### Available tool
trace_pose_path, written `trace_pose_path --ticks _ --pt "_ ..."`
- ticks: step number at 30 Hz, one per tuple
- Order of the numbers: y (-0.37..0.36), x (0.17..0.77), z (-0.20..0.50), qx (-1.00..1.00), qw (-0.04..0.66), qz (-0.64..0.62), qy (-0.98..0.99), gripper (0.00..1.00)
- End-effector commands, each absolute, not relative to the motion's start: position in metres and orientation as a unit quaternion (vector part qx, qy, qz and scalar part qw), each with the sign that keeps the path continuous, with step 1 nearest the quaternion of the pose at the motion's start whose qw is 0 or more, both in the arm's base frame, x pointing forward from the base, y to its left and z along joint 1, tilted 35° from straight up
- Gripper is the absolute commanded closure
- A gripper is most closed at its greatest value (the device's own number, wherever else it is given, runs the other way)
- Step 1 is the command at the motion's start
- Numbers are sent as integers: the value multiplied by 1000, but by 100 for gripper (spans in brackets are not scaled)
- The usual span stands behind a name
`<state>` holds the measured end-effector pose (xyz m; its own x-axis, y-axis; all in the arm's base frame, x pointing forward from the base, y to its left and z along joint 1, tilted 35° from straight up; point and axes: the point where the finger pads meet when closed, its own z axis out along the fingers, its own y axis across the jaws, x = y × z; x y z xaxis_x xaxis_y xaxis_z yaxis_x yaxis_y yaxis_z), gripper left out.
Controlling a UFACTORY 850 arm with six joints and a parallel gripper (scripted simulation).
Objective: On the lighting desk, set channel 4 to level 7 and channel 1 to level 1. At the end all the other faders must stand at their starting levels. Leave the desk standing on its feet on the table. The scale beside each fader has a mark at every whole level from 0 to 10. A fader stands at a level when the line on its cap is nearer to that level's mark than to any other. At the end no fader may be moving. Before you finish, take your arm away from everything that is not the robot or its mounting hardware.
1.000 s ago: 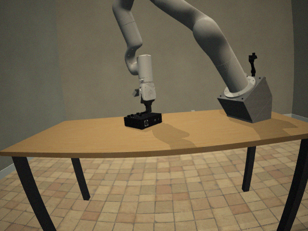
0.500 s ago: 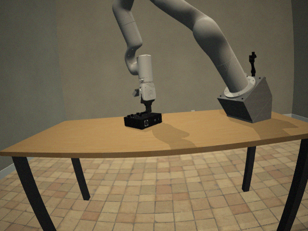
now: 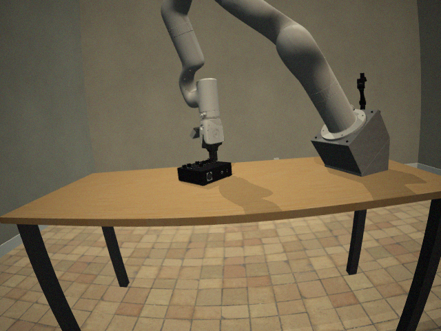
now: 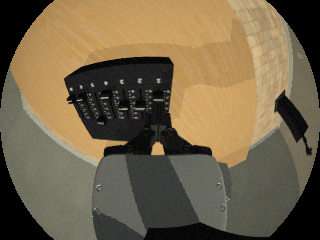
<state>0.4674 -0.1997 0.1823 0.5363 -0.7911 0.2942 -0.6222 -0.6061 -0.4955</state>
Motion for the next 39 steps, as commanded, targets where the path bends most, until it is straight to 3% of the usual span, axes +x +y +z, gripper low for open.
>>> trace_pose_path --ticks 1,39 --pt "-198 467 182 -860 168 -252 411 100" --pt "-201 443 215 -860 168 -252 411 100"
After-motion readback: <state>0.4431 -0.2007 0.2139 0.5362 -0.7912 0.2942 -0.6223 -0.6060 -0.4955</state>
